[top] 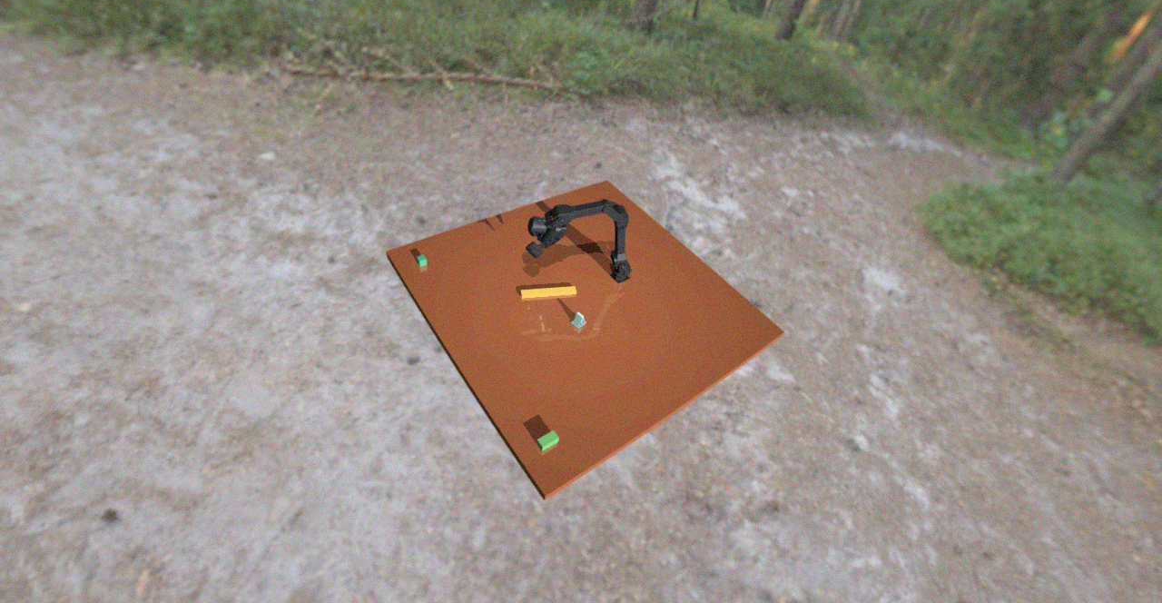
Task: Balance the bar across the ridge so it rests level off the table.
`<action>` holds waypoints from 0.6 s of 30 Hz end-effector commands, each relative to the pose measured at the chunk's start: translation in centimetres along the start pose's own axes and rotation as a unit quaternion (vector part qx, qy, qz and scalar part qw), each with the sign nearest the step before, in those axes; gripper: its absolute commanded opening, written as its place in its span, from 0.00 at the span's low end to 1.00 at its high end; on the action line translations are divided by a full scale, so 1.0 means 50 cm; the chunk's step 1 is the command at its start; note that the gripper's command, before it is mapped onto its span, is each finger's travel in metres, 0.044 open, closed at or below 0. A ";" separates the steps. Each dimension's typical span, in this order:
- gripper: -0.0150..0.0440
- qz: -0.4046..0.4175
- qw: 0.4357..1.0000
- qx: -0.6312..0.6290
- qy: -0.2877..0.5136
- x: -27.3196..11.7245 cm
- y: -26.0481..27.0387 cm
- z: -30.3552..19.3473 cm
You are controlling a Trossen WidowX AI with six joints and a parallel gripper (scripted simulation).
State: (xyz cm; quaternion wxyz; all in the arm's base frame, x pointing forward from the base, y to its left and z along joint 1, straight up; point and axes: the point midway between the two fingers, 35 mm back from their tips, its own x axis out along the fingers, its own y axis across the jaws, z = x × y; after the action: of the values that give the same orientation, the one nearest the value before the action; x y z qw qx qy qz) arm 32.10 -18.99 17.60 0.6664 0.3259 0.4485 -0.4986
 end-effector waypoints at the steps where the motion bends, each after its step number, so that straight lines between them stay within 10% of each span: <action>1: 0.79 0.013 0.997 -0.076 0.029 0.008 0.038 -0.031; 18: 0.79 0.091 0.906 -0.385 0.151 0.027 0.154 -0.183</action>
State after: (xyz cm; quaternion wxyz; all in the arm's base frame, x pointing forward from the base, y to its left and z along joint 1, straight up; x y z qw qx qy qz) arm 36.51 -10.54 13.26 0.7067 0.1768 0.6499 -0.2166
